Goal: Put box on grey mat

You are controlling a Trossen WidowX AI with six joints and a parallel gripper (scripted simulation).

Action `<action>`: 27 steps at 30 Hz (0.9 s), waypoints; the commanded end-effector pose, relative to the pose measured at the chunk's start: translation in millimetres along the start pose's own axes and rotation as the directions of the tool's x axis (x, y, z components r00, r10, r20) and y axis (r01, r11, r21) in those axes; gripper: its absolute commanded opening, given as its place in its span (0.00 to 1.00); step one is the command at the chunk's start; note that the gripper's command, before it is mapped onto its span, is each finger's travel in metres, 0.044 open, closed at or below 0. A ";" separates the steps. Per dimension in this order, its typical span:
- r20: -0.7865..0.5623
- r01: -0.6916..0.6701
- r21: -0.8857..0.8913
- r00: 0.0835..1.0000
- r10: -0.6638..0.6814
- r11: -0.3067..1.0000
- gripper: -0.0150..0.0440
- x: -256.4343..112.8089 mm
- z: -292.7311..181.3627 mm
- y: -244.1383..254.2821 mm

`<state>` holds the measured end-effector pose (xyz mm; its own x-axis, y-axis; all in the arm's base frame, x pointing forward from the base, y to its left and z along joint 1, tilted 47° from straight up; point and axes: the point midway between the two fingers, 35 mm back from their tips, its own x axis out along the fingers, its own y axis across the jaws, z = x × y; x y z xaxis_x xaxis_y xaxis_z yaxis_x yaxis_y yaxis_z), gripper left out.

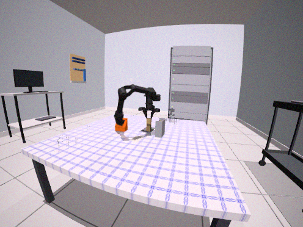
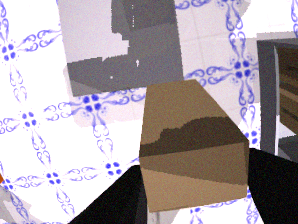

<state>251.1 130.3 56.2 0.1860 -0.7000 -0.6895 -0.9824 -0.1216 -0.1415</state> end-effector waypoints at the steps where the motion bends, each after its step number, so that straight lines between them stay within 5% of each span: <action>1: -0.003 -0.006 0.001 1.000 0.006 1.000 0.51 1.3 8.7 10.6; 27: -0.009 -0.008 0.012 1.000 0.008 1.000 0.51 8.8 25.7 37.1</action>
<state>217.1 140.2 29.5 0.1812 -0.7057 -0.6849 -0.9831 -0.1109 -0.1458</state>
